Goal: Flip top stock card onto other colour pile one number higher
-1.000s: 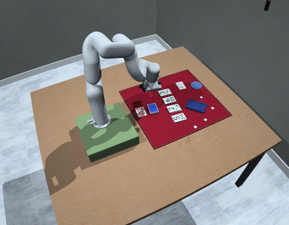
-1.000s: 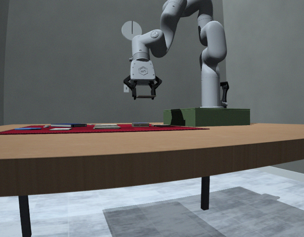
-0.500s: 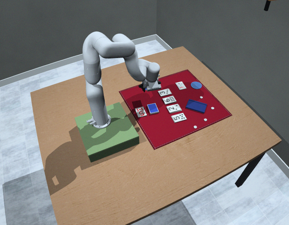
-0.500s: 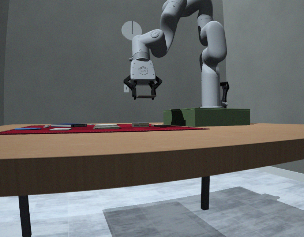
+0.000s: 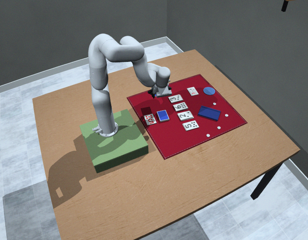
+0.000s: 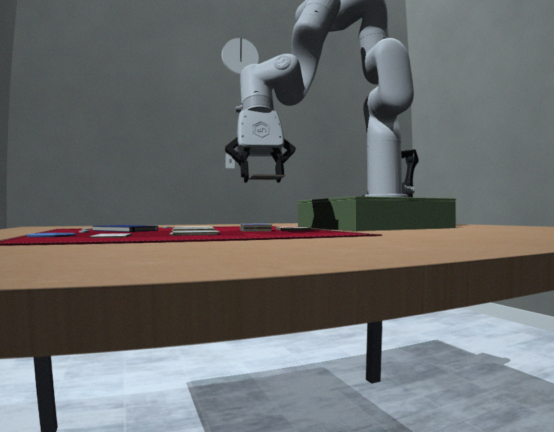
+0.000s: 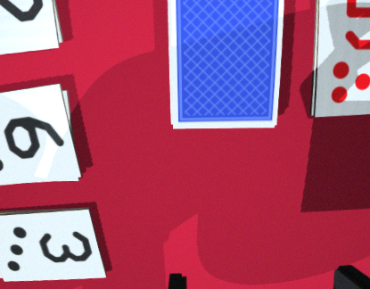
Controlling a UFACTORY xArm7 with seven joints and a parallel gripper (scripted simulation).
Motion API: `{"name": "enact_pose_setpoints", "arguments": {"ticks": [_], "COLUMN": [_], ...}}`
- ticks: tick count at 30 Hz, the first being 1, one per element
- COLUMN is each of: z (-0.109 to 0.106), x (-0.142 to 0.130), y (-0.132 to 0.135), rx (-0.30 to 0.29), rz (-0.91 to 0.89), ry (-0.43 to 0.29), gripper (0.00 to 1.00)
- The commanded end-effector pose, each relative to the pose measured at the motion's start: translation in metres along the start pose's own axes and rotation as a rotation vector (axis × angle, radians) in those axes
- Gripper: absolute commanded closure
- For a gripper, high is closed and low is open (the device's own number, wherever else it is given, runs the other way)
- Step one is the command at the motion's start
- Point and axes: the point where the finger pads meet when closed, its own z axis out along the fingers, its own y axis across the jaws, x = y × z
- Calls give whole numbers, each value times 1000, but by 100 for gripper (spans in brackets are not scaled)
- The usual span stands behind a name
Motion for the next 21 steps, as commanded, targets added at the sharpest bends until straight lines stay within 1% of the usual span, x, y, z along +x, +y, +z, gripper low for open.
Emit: {"name": "enact_pose_setpoints", "arguments": {"ticks": [1, 12, 21], "z": [-1, -1, -1], "x": [-1, -1, -1], "y": [-1, -1, -1], "rx": [4, 3, 2], "rz": [-1, -1, -1], "ry": [-1, 6, 42], "gripper": [26, 26, 26]}}
